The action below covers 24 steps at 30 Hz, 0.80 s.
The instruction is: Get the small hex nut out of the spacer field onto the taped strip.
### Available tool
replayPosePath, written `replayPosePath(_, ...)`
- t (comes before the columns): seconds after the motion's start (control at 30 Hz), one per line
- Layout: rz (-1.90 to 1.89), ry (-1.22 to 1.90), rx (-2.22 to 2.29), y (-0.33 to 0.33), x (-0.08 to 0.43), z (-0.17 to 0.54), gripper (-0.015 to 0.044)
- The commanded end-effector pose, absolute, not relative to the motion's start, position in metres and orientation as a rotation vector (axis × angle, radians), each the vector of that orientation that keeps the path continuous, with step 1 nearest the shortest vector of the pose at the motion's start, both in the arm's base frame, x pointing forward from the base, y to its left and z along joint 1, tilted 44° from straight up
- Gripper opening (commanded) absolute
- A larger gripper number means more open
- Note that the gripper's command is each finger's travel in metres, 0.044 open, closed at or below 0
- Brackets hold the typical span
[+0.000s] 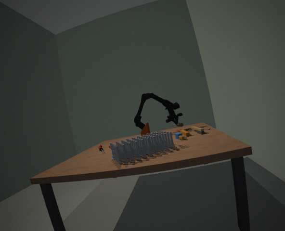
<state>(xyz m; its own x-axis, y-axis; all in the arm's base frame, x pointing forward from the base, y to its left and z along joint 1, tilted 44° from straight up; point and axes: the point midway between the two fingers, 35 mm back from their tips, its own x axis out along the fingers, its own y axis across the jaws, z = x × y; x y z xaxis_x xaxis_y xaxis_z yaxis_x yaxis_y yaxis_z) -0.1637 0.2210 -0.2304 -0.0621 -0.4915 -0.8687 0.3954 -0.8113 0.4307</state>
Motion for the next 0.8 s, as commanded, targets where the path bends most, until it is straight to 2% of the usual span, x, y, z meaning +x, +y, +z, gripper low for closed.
replayPosePath(0.0,-1.939,-0.106,1.634,0.222,-0.166,-0.23,0.0)
replayPosePath(0.77,-1.938,-0.101,1.631,0.198,-0.165,-0.257,0.0)
